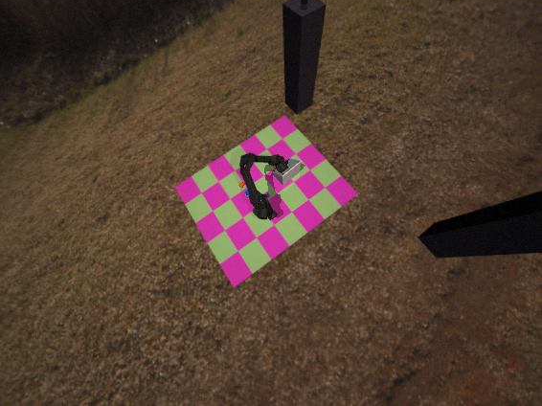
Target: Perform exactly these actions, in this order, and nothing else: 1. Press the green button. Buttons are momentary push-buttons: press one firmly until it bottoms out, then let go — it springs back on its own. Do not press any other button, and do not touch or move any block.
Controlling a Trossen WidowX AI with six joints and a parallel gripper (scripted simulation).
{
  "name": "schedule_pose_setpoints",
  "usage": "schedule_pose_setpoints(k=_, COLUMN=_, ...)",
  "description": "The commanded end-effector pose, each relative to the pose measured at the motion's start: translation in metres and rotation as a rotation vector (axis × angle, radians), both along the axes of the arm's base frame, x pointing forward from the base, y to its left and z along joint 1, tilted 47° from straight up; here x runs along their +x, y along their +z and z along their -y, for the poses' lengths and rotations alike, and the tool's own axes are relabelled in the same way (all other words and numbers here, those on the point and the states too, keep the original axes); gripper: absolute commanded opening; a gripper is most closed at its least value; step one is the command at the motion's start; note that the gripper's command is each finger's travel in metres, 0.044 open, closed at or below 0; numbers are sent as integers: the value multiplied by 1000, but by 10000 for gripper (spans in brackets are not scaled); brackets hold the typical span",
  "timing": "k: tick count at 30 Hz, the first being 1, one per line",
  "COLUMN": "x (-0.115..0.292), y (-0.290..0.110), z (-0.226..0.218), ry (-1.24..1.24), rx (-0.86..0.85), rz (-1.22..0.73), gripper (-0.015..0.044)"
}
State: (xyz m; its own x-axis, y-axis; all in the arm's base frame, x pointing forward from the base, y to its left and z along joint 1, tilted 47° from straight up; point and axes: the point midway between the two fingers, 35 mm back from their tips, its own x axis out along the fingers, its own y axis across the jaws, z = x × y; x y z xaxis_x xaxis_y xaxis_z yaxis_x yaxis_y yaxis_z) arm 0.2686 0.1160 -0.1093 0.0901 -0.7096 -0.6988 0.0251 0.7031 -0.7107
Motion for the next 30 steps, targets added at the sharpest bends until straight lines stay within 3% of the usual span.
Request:
schedule_pose_setpoints(k=1, x=0, y=-1, z=1, ry=7, rx=-4, rz=-3, gripper=20)
schedule_pose_setpoints(k=30, x=3, y=-24, z=25, ry=7, rx=-5, rz=-3, gripper=20)
